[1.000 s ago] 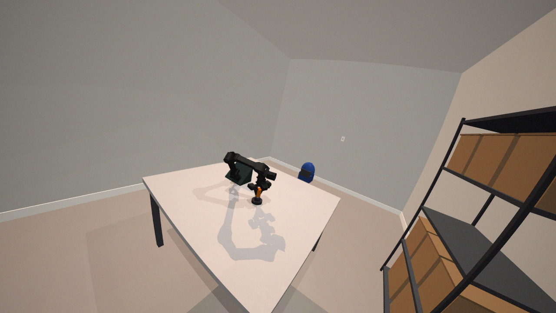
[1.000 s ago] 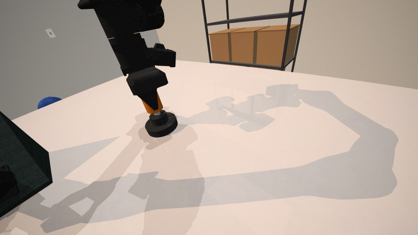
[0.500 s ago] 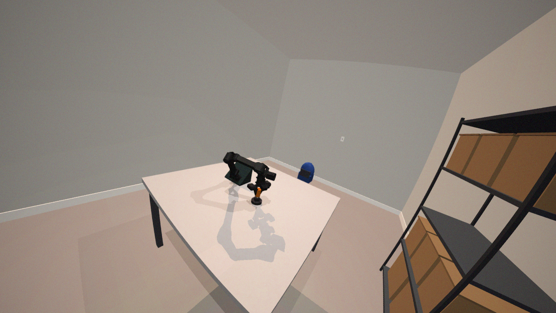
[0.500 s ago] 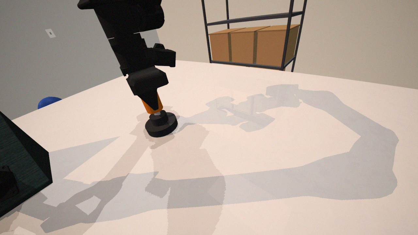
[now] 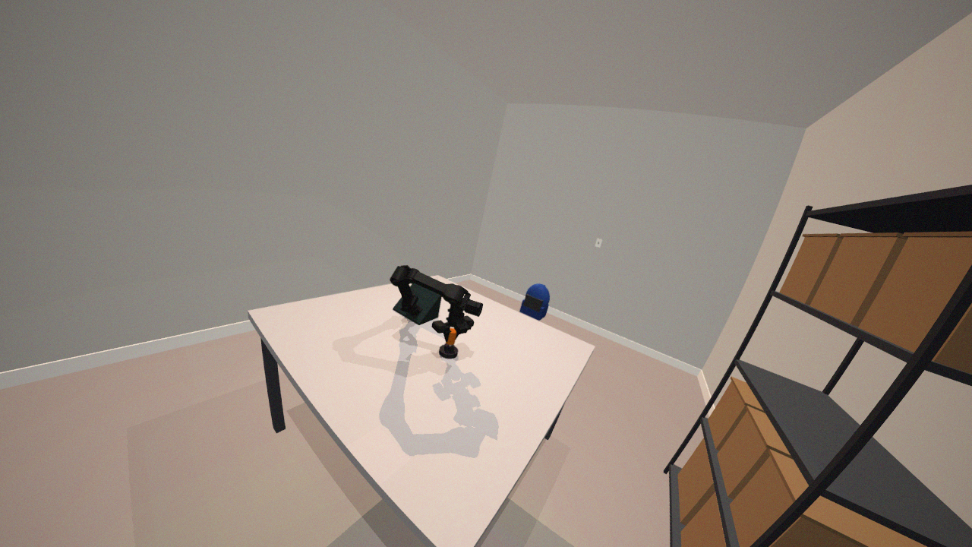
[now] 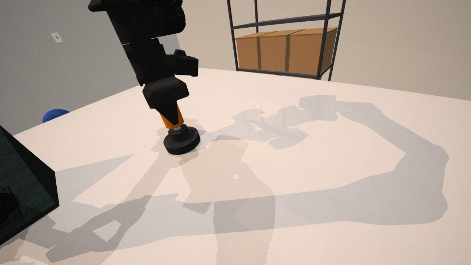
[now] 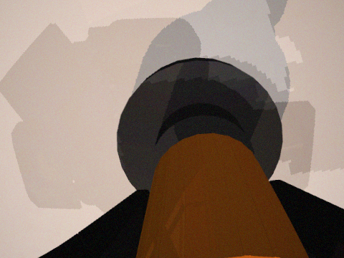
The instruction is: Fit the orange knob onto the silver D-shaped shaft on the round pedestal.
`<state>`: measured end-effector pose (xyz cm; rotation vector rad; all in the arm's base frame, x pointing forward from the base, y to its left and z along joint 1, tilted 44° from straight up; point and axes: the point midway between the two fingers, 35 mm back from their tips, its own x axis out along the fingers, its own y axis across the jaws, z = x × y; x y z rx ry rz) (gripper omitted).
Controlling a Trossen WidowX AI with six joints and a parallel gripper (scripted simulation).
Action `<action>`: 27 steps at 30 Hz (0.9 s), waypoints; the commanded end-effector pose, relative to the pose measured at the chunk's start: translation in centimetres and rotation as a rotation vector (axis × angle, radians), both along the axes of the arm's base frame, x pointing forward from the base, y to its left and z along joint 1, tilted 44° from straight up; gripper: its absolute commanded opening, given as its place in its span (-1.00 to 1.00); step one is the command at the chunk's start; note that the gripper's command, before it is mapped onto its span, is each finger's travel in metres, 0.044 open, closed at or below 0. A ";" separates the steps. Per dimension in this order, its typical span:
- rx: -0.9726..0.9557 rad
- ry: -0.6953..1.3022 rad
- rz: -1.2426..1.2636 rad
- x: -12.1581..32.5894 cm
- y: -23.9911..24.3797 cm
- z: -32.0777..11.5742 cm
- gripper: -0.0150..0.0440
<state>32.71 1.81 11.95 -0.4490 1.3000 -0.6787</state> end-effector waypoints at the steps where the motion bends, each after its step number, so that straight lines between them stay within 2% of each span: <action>1: -0.007 0.028 0.034 0.0 0.0 0.0 -0.49; 27: 0.003 -0.031 -0.028 0.1 0.5 0.3 -0.49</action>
